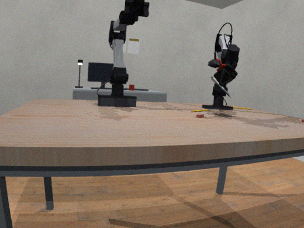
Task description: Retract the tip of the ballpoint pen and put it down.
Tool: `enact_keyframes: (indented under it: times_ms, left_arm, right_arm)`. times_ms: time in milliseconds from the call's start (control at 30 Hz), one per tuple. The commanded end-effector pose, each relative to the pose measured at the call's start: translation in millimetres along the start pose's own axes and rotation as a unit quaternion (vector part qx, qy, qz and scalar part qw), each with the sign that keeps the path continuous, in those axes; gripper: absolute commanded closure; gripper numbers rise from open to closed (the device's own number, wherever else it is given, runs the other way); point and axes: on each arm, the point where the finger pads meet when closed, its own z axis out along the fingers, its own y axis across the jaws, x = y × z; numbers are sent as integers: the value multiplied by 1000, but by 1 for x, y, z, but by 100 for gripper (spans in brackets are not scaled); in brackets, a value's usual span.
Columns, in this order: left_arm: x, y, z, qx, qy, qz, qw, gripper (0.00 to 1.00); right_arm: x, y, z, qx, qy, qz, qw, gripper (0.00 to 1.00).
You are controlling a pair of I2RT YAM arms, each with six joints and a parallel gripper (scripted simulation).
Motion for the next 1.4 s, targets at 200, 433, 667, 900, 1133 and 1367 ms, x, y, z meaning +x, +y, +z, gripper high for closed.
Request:
enact_keyframes:
  times_ms: [200,433,667,900,1133,1367]
  left_arm:
    - [6,-3,6,3,3,-1,1000,89]
    - [6,-3,6,3,3,-1,1000,89]
    - [6,-3,6,3,3,-1,1000,89]
    - [6,-3,6,3,3,-1,1000,89]
    - [6,-3,6,3,3,-1,1000,89]
    - [6,-3,6,3,3,-1,1000,89]
  right_arm:
    - [14,25,14,-47,37,48,997,99]
    - [42,65,31,-108,103,121,981,99]
    - [63,89,41,-136,149,162,966,99]
    - [99,132,48,-177,229,220,931,99]
    - [127,166,49,-201,298,266,895,99]
    - [156,199,45,-213,365,305,854,99]
